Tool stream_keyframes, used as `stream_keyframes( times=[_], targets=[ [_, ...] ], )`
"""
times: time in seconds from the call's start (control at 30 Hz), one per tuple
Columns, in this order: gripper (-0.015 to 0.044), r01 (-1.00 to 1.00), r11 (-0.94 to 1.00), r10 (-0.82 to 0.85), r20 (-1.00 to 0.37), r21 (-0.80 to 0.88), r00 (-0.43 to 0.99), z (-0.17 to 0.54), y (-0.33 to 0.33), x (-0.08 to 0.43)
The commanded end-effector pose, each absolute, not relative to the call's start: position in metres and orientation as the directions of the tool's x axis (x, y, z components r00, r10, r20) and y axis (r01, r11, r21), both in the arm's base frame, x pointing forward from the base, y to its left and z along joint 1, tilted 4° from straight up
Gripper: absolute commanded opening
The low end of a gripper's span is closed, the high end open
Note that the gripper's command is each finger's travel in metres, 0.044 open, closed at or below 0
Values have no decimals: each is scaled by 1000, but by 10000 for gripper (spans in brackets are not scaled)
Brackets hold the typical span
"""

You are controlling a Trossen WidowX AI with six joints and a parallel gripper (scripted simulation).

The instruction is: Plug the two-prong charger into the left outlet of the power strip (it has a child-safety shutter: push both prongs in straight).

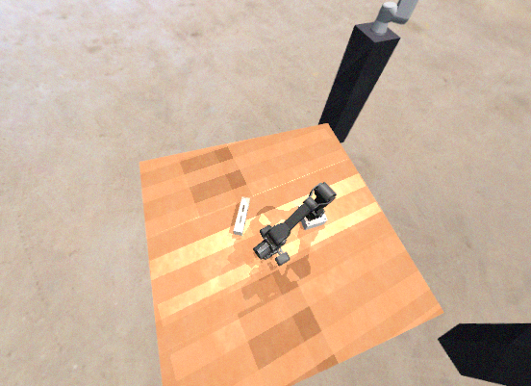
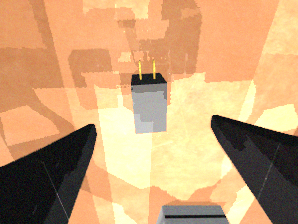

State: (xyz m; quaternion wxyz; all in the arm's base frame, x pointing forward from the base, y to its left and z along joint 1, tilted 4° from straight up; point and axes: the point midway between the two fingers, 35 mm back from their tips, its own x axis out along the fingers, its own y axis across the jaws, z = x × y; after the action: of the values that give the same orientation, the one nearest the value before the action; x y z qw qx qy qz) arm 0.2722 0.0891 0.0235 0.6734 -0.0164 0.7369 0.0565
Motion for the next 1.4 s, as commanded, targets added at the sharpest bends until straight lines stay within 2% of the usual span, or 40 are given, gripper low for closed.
stream_keyframes(
  times=[0.0, 1.13, 1.37],
  targets=[
    [440, -105, 992, 56, -994, 66, -98, 17, 90, 271],
    [440, -105, 992, 56, -994, 66, -98, -31, 94, 270],
    [256, -110, 992, 51, -994, 62, -96, -28, 93, 270]
  ],
)
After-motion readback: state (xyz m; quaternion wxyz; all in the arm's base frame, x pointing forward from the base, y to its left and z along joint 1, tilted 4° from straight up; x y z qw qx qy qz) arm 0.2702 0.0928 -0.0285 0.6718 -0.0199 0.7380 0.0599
